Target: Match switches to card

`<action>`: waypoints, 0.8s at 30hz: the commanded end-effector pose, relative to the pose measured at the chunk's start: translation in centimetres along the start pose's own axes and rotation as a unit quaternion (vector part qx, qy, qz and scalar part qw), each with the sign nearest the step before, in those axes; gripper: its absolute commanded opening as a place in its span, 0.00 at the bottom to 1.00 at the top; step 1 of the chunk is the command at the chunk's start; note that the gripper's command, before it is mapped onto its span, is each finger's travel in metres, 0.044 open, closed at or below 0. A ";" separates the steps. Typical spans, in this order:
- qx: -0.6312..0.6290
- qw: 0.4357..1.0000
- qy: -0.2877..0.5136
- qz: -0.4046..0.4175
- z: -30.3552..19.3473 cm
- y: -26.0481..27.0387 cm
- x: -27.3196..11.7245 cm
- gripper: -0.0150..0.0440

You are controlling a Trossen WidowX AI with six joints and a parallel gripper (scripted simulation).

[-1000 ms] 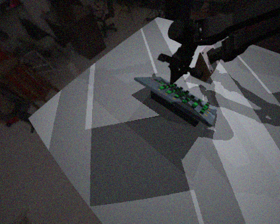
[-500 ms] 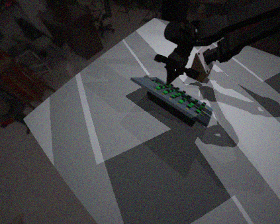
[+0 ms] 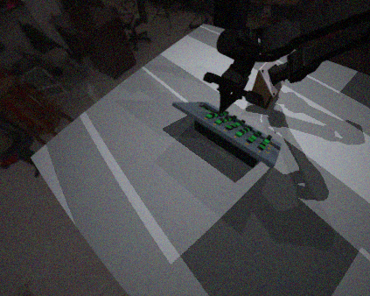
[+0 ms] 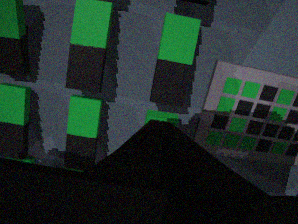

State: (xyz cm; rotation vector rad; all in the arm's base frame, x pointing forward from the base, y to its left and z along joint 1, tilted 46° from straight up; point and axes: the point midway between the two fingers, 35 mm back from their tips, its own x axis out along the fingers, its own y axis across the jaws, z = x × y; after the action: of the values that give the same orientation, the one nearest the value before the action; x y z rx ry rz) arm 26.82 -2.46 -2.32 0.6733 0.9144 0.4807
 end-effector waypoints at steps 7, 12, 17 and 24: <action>0.002 1.000 0.001 -0.003 -0.1 -0.1 0.2 0.25; 0.002 1.000 0.001 -0.002 -0.1 -0.1 0.2 0.25; 0.002 1.000 0.001 -0.002 -0.1 -0.1 0.3 0.25; 0.001 1.000 -0.003 -0.006 -0.2 -0.4 -3.5 0.25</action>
State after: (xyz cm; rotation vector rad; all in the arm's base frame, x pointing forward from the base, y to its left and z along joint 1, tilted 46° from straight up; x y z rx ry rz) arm 25.64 -2.93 -2.10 0.6826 0.9369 0.4812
